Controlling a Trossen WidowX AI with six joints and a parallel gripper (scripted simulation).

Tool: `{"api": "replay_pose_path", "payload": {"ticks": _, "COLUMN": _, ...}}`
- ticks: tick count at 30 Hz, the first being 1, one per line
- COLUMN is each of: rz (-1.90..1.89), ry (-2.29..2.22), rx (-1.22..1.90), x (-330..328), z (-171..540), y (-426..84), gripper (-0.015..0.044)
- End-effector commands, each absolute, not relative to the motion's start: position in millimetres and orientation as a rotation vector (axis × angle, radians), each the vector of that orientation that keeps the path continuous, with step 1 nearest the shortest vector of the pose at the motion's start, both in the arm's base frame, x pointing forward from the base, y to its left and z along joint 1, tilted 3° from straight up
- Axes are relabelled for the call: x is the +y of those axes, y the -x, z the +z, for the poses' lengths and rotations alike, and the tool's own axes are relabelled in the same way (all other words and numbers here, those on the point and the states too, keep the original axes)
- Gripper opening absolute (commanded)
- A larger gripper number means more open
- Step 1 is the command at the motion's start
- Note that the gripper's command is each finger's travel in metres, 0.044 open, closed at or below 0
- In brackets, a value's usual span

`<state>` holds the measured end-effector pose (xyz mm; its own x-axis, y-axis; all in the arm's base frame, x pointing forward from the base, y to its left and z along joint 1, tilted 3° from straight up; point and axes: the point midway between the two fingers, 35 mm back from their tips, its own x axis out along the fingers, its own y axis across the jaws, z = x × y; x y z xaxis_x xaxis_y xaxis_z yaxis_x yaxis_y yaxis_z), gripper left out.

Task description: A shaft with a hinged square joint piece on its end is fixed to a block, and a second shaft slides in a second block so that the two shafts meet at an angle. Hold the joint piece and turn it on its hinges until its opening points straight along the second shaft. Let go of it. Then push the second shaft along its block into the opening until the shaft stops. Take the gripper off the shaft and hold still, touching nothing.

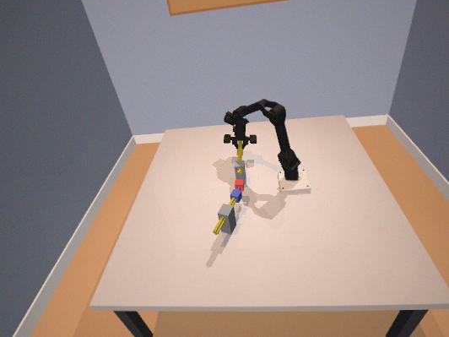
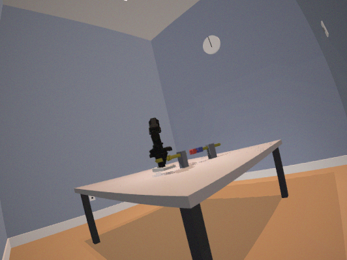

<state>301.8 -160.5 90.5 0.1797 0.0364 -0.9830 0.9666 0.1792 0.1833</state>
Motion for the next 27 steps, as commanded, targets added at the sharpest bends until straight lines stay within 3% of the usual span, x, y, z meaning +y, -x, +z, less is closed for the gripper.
{"api": "replay_pose_path", "payload": {"ticks": 1, "rz": -0.933, "ry": -1.170, "rx": 1.169, "x": -161, "z": 90, "y": -302, "gripper": 0.0034}}
{"api": "replay_pose_path", "payload": {"ticks": 4, "rz": -0.933, "ry": -1.170, "rx": 1.169, "x": -161, "z": 90, "y": -302, "gripper": 0.0000}}
{"api": "replay_pose_path", "payload": {"ticks": 27, "rz": -1.013, "ry": -1.121, "rx": 1.240, "x": -132, "z": 90, "y": -297, "gripper": 0.0000}}
